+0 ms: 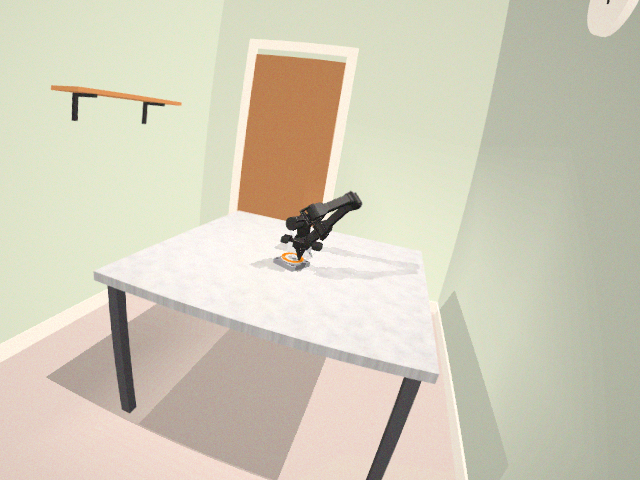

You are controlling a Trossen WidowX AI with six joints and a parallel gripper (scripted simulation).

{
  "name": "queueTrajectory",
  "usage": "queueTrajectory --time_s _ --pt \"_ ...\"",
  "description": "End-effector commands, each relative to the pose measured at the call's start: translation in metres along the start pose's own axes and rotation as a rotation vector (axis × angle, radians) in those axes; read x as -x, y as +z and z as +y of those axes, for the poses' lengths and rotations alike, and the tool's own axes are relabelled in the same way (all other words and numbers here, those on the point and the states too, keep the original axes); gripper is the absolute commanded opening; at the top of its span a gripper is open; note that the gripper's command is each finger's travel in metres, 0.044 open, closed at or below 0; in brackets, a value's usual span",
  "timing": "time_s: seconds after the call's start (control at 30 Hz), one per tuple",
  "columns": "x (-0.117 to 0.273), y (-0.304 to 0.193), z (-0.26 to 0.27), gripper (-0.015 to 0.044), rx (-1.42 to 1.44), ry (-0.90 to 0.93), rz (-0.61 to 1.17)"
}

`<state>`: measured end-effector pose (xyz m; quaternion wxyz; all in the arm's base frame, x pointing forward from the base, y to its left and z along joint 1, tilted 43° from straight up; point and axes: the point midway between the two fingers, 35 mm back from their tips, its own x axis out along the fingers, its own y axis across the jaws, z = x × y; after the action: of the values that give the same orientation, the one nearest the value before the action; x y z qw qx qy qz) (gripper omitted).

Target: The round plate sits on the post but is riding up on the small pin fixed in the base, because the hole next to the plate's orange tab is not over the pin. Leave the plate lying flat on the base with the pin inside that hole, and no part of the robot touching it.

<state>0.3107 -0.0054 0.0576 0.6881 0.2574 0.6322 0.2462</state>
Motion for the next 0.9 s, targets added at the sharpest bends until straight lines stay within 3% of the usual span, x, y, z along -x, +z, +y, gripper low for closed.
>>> queueTrajectory --time_s 0.0,0.87 --pt "-0.003 -0.006 0.004 0.0000 -0.009 0.009 0.010" --pt "-0.001 -0.038 0.011 0.0000 -0.011 0.009 0.012"
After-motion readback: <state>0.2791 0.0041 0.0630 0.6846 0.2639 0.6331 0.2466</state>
